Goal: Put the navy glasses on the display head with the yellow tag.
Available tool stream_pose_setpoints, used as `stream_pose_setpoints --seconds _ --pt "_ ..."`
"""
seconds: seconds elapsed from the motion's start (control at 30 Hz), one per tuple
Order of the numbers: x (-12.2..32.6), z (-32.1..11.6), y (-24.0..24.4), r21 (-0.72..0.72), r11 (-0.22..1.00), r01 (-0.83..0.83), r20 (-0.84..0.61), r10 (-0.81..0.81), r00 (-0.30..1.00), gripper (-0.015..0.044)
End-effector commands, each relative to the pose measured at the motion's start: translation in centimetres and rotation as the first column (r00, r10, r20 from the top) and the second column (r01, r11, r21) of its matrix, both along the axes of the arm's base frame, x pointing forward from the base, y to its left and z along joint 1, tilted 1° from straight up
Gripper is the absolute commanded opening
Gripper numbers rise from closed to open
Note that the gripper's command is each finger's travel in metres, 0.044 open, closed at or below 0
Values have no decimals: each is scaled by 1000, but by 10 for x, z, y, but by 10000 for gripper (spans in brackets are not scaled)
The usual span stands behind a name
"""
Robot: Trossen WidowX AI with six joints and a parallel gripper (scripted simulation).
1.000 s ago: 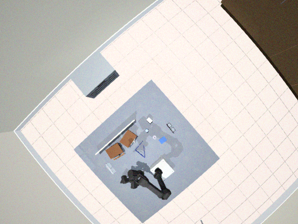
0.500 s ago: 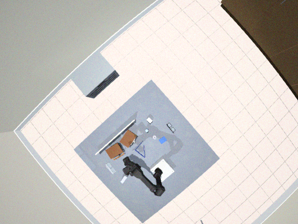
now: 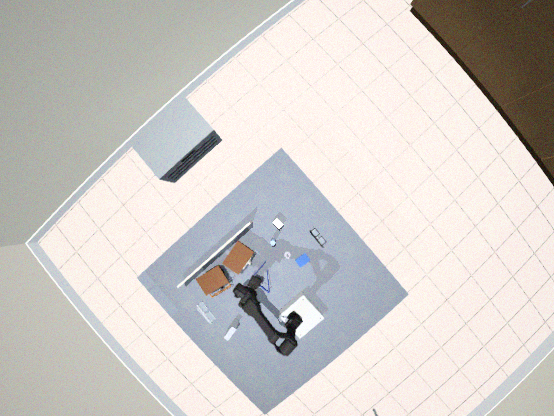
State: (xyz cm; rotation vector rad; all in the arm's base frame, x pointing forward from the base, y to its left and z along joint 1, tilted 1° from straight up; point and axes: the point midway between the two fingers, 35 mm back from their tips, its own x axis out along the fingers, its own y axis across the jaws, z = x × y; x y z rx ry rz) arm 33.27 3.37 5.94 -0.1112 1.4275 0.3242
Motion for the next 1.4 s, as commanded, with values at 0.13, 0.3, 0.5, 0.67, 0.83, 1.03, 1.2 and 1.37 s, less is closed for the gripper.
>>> stream_pose_setpoints --seconds 0.13,0.3,0.5,0.67,0.83,1.03,1.2,1.37 --pt "-12 -24 -30 -154 963 219 -94 -235 967 200" --pt "-9 -24 -30 -154 963 219 -94 -235 967 200" --pt "-9 -24 -30 -154 963 219 -94 -235 967 120" --pt "-9 -24 -30 -154 963 219 -94 -235 967 120" --pt "-9 -25 -30 -154 963 219 -94 -235 967 120" --pt "-8 -33 -29 -154 963 219 -94 -235 967 120" --pt "-8 -41 -28 -154 963 219 -94 -235 967 120" --pt "-7 -50 -27 -154 963 219 -94 -235 967 120"
